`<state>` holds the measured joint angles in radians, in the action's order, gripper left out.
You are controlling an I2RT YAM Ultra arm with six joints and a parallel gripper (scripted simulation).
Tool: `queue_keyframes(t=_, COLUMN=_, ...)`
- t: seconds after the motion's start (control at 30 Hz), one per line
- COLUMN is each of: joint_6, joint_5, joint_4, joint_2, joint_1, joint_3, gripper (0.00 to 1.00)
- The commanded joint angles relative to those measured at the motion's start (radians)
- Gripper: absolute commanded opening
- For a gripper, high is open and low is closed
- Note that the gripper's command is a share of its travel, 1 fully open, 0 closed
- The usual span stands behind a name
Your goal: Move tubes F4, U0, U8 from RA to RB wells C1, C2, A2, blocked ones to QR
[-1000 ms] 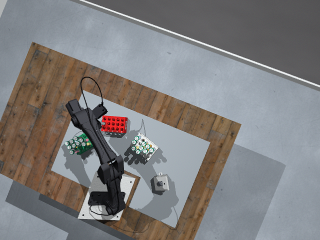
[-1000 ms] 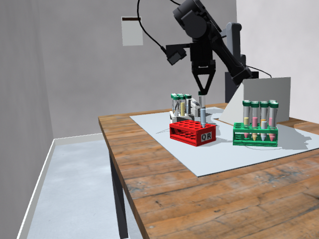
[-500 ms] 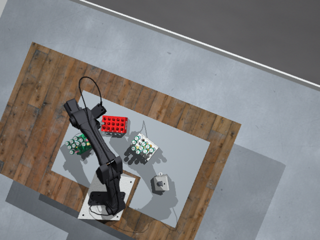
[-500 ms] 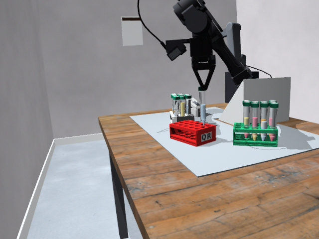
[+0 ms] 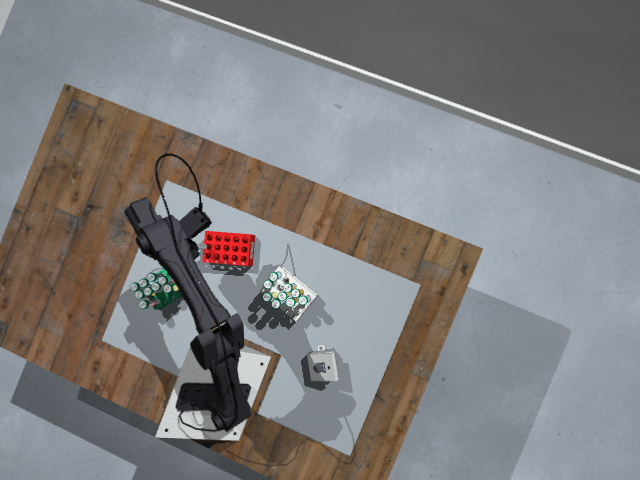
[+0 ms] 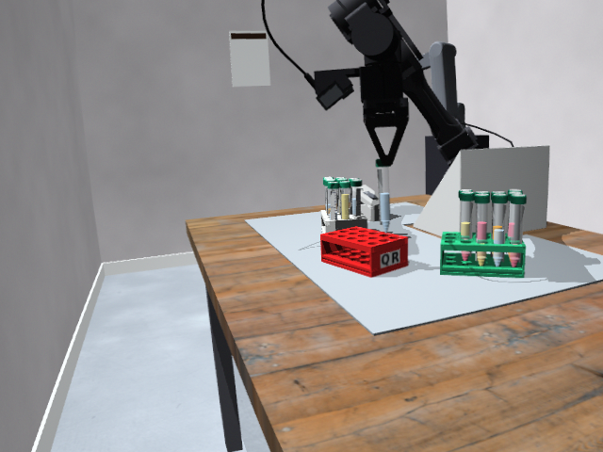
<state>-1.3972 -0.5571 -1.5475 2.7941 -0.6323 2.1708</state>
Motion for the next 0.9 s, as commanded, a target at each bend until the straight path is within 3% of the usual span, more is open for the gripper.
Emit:
queue_keyframes(t=0.0, joint_6=-0.005, joint_5=-0.003, joint_4=-0.023, joint_2=-0.024, joint_1=-0.036, joint_3=0.025, gripper=0.0)
queue_keyframes(t=0.87, joint_6=0.017, joint_5=-0.021, joint_4=-0.023, joint_2=-0.037, joint_1=-0.013, joint_3=0.025, gripper=0.0)
